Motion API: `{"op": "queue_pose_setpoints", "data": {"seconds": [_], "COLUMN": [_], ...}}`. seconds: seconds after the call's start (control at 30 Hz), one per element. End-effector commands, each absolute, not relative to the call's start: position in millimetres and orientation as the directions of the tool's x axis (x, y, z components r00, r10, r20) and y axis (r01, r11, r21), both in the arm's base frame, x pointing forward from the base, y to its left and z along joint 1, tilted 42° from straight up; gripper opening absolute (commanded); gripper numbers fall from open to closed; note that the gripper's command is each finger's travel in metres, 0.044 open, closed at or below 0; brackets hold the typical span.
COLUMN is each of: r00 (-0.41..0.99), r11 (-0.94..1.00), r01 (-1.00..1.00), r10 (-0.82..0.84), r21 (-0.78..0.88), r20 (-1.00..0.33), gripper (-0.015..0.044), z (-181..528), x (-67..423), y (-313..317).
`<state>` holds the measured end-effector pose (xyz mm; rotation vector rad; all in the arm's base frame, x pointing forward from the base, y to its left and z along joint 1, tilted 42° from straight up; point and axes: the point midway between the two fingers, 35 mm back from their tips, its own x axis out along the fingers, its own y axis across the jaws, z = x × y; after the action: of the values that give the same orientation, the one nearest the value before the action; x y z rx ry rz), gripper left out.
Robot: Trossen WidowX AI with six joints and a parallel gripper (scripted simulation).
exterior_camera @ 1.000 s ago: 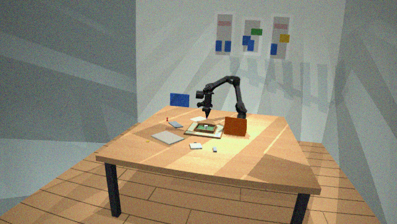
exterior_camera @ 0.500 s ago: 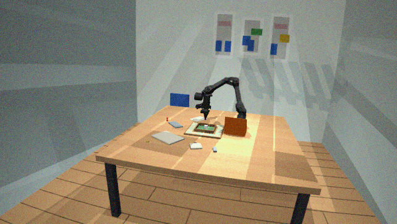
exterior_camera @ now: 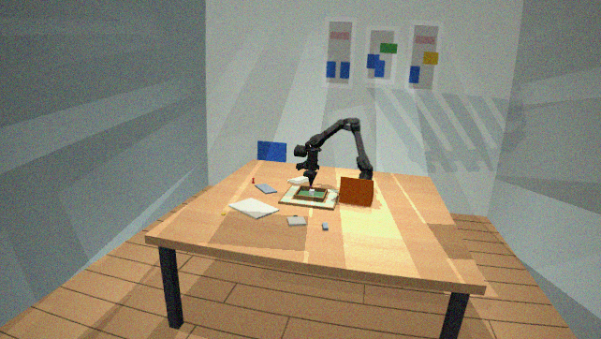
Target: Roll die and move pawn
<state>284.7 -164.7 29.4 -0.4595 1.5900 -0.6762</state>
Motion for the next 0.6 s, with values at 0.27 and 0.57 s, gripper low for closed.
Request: {"op": "queue_pose_setpoints", "data": {"seconds": [0.27, 0.57], "r00": [-0.134, -0.137], "r11": [0.745, 0.746], "r01": [0.093, 0.089], "r10": [-0.648, -0.647], "r21": [-0.66, -0.66], "r20": [-0.75, -0.75], "gripper": [0.0079, 0.0315], "z": [23.6, 41.2], "x": [283.5, 288.0], "y": [-170.6, -154.4]}}
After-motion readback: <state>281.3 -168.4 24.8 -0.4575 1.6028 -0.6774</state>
